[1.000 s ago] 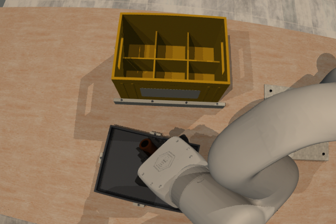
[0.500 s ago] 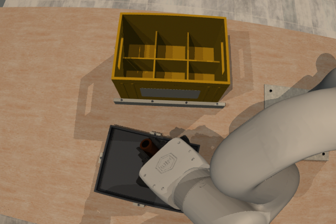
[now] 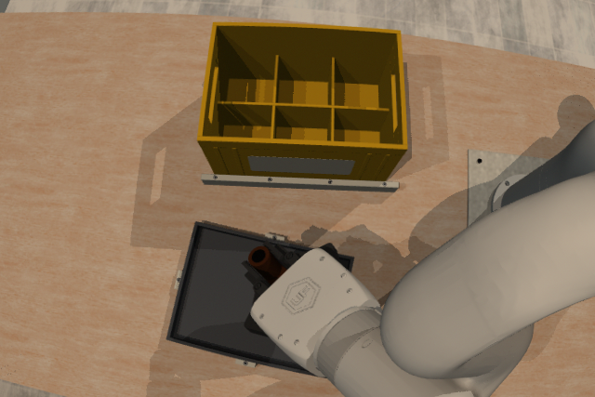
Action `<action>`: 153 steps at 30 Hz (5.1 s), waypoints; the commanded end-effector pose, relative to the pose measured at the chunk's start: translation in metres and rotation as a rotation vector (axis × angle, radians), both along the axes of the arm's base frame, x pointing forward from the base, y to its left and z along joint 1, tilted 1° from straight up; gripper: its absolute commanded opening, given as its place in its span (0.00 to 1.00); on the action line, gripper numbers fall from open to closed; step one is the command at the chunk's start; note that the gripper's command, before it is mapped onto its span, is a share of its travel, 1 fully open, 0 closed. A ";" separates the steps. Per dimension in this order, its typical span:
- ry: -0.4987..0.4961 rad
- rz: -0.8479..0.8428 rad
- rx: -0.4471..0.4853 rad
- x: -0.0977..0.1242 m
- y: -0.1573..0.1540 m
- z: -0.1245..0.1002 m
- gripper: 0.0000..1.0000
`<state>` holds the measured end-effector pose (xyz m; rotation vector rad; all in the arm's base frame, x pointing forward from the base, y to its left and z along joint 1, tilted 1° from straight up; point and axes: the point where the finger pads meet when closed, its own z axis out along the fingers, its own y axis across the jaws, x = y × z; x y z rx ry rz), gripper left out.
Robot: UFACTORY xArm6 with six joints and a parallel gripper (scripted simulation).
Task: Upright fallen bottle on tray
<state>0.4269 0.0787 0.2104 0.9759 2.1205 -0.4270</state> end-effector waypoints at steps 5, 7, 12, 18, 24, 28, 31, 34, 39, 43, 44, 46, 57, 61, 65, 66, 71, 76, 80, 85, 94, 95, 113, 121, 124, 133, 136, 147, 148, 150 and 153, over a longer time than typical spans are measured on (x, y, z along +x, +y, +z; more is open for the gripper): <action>-0.028 0.002 -0.021 0.001 0.001 0.002 0.00; -0.031 0.002 -0.024 0.001 0.001 0.002 0.00; -0.034 0.002 -0.026 0.001 0.001 0.002 0.00; -0.034 0.002 -0.026 0.001 0.001 0.002 0.00; -0.034 0.002 -0.026 0.001 0.001 0.002 0.00; -0.034 0.002 -0.027 0.001 0.001 0.002 0.00; -0.035 0.002 -0.028 0.001 0.001 0.002 0.00; -0.038 0.002 -0.032 0.001 0.001 0.002 0.00; -0.048 0.000 -0.047 0.000 0.001 0.002 0.00; -0.061 -0.001 -0.065 0.000 0.001 0.001 0.00; -0.065 -0.002 -0.070 0.000 0.001 0.001 0.00; -0.065 -0.002 -0.070 0.000 0.001 0.001 0.00; -0.116 -0.002 -0.128 -0.001 0.002 0.001 0.00; -0.132 -0.001 -0.143 0.000 0.002 0.001 0.00; -0.138 -0.001 -0.149 0.000 0.003 0.002 0.00; -0.141 -0.001 -0.151 0.000 0.003 0.002 0.00; -0.148 0.000 -0.157 0.000 0.003 0.002 0.00; -0.149 0.000 -0.158 0.000 0.003 0.002 0.00; -0.149 0.000 -0.158 0.000 0.003 0.002 0.00; -0.149 0.000 -0.158 0.000 0.003 0.002 0.00; -0.153 -0.001 -0.164 0.000 0.003 0.002 0.00; -0.154 -0.001 -0.166 -0.001 0.003 0.002 0.00; -0.208 -0.005 -0.234 -0.001 0.003 0.000 0.00; -0.240 -0.004 -0.267 -0.002 0.004 0.001 0.00; -0.250 -0.003 -0.277 -0.002 0.004 0.001 0.00; -0.263 -0.002 -0.289 -0.002 0.005 0.001 0.00; -0.264 -0.002 -0.289 -0.002 0.005 0.001 0.00; -0.264 -0.002 -0.289 -0.002 0.005 0.001 0.00; -0.264 -0.002 -0.289 -0.002 0.005 0.001 0.00; -0.264 -0.002 -0.290 -0.002 0.005 0.001 0.00; -0.265 -0.002 -0.291 -0.002 0.005 0.001 0.00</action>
